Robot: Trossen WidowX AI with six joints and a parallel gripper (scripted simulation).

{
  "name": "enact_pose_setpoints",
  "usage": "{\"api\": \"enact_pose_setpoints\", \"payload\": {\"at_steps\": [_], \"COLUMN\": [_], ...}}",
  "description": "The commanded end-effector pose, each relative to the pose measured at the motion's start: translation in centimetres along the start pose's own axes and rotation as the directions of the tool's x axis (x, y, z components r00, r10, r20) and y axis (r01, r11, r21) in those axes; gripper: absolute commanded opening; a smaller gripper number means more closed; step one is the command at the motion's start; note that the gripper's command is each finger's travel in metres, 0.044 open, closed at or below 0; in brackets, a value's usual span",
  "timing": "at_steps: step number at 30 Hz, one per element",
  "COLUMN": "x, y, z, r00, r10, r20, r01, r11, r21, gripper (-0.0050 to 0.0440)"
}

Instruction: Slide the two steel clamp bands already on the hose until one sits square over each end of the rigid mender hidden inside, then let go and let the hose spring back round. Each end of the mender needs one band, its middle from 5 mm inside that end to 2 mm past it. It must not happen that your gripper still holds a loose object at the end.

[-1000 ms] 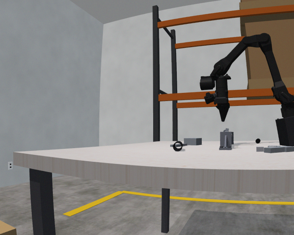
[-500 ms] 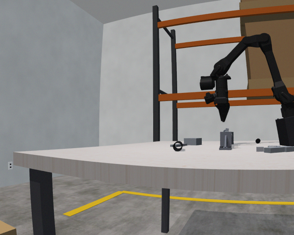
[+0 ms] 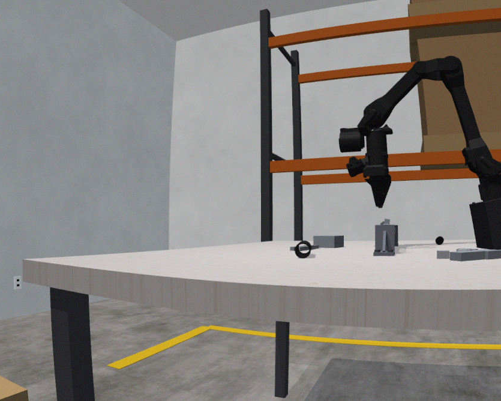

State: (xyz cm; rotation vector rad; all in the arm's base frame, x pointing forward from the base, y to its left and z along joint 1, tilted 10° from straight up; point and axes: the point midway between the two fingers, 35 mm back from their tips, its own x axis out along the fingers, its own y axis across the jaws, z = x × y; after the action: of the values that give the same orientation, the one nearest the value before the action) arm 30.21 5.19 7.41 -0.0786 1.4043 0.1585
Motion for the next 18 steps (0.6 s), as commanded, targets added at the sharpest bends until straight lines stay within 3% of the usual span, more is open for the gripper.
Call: {"api": "enact_pose_setpoints", "payload": {"at_steps": [1, 9, 18], "x": [-0.1, -0.4, -0.6], "y": [3.9, 12.2, 13.6], "z": [-0.2, -2.4, -3.0], "r00": [1.0, 1.0, 1.0], "r10": [-0.001, -0.002, -0.001], "r20": [-0.004, 0.001, 0.003], "r01": [0.001, 0.002, 0.001], "r11": [1.0, 1.0, 1.0], "r21": [-0.01, -0.013, -0.014], "gripper": [0.0272, 0.009, 0.009]}}
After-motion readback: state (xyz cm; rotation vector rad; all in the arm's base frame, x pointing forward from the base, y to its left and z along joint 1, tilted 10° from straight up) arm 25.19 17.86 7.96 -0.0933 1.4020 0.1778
